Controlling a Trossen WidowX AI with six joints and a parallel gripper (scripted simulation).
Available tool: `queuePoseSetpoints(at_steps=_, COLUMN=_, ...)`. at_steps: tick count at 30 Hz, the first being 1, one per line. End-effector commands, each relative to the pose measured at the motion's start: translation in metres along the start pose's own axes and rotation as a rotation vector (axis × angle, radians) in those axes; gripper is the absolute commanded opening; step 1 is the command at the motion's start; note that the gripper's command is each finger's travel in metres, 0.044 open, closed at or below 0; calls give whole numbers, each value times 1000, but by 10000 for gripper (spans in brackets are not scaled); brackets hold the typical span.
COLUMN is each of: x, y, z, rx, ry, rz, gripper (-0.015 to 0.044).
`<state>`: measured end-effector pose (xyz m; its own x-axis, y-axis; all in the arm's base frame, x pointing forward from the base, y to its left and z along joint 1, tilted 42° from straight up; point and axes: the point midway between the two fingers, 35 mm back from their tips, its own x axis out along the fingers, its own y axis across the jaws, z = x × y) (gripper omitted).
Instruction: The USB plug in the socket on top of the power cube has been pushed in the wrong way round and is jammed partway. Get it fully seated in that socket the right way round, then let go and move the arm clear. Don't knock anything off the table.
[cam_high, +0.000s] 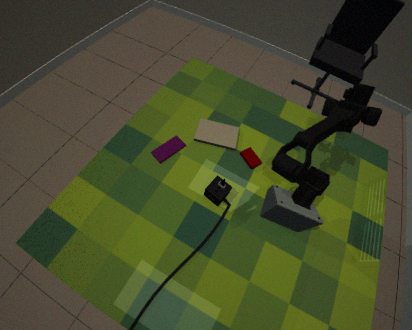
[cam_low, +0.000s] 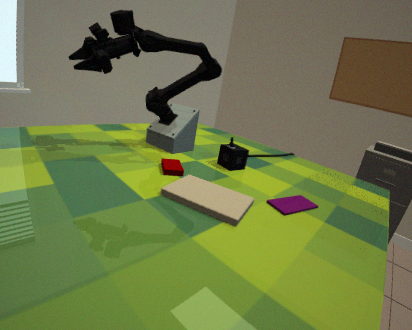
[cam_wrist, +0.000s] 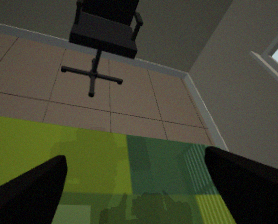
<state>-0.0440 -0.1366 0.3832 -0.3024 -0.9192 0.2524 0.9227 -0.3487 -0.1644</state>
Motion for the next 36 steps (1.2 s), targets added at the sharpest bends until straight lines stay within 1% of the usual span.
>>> queuePoseSetpoints(at_steps=1, x=1, y=0, z=-1, rx=3, ry=5, rz=5, gripper=426)
queuePoseSetpoints(at_steps=2, x=4, y=2, z=-3, rx=11, ry=19, rz=21, gripper=440)
queuePoseSetpoints(at_steps=6, x=27, y=17, z=-20, rx=54, ry=135, rz=150, gripper=440)
queuePoseSetpoints(at_steps=12, x=54, y=62, z=-50, rx=47, ry=323, rz=373, gripper=440)
queuePoseSetpoints(at_steps=16, x=61, y=105, z=-71, rx=-5, ry=444, rz=534, gripper=440)
queuePoseSetpoints(at_steps=20, x=57, y=152, z=-90, rx=-96, ry=553, rz=701, gripper=440)
queuePoseSetpoints(at_steps=24, x=40, y=202, z=-108, rx=-231, ry=635, rz=874, gripper=440)
queuePoseSetpoints(at_steps=28, x=10, y=249, z=-124, rx=-407, ry=693, rz=1044, gripper=440)
queuePoseSetpoints(at_steps=32, x=-34, y=289, z=-136, rx=-590, ry=714, rz=1215, gripper=440)
queuePoseSetpoints(at_steps=36, x=-82, y=316, z=-144, rx=-767, ry=702, rz=1363, gripper=440)
